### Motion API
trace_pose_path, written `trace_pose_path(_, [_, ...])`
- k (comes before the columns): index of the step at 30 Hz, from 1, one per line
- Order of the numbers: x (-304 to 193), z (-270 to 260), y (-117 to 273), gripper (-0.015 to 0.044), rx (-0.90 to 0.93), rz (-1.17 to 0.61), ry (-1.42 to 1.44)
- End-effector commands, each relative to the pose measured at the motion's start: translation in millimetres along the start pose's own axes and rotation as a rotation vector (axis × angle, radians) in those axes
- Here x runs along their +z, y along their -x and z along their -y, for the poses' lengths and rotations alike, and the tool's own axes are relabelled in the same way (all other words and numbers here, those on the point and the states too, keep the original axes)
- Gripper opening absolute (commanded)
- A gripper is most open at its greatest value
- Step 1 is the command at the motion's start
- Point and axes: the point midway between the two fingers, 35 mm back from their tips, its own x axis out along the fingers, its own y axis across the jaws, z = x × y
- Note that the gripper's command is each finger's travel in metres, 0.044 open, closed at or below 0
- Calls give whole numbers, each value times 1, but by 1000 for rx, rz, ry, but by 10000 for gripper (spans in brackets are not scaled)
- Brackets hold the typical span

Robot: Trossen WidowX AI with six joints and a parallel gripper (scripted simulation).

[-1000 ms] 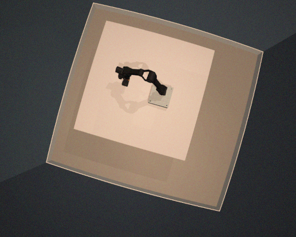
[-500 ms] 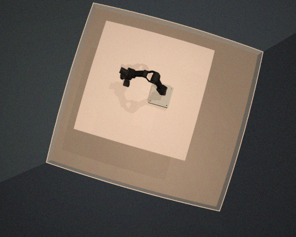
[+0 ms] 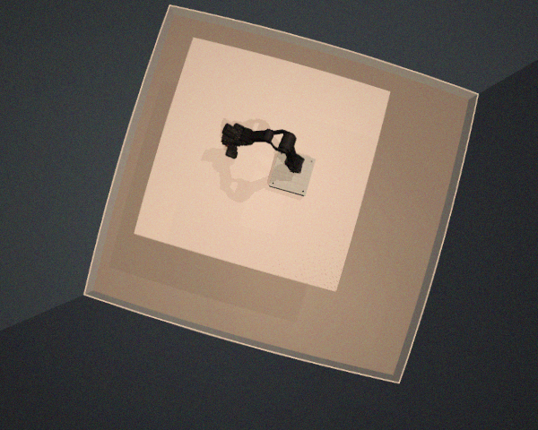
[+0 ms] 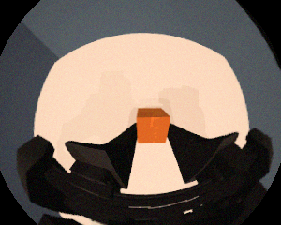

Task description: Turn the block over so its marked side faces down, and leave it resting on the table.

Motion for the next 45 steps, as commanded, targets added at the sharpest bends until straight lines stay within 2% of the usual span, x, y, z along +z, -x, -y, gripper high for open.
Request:
trace_pose_path(1, [-2,0,-6,0,3,41,-8])
trace_pose_path(16, [-8,1,-30,0,1,270,-11])
trace_pose_path(31, [-20,-1,-23,0,2,495,-8])
trace_pose_path(45, [-20,-1,-20,0,2,535,-8])
